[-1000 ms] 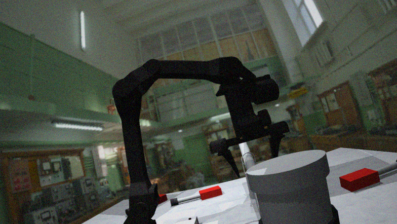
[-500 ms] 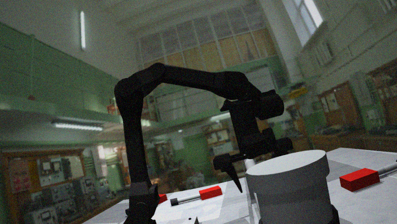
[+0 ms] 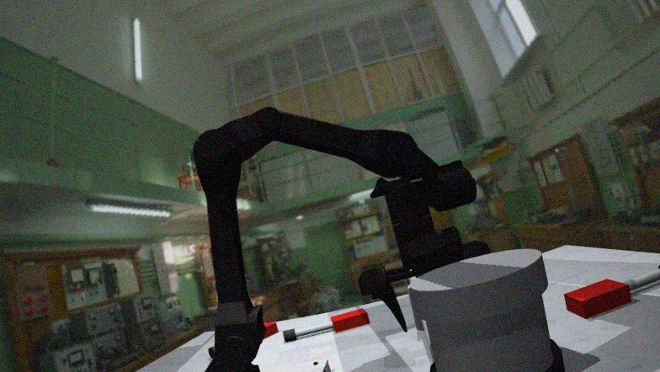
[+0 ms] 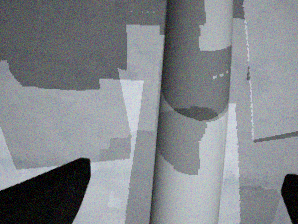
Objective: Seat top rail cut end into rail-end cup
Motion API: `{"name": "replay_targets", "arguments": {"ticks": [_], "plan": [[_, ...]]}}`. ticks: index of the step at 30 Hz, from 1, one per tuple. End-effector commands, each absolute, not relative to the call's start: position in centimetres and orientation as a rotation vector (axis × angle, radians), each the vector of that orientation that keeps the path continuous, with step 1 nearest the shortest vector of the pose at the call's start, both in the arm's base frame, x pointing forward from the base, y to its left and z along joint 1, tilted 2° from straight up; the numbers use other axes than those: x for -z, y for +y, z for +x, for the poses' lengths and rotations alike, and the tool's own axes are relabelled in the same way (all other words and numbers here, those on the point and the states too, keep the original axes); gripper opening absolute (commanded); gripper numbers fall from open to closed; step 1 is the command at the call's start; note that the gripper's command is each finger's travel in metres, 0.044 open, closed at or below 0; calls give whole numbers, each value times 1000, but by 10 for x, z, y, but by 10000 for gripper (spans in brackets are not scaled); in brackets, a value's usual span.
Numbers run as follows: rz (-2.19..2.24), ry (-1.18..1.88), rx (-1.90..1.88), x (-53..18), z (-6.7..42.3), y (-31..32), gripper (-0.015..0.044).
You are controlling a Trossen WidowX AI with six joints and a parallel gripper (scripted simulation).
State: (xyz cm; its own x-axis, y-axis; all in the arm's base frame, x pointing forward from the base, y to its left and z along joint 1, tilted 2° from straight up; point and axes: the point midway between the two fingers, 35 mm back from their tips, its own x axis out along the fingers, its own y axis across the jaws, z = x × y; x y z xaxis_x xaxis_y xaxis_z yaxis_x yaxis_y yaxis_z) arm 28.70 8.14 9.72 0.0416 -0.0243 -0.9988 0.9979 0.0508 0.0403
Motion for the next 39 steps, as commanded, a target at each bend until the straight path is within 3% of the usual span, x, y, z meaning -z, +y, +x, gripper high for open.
{"name": "replay_targets", "arguments": {"ticks": [1, 26, 38, 39], "plan": [[1172, 1189, 1157, -88, 286, 81, 440], [1172, 1189, 1158, -52, 286, 80, 440], [1172, 1189, 1158, -52, 286, 80, 125], [1172, 1189, 1158, -52, 286, 80, 118]]}}
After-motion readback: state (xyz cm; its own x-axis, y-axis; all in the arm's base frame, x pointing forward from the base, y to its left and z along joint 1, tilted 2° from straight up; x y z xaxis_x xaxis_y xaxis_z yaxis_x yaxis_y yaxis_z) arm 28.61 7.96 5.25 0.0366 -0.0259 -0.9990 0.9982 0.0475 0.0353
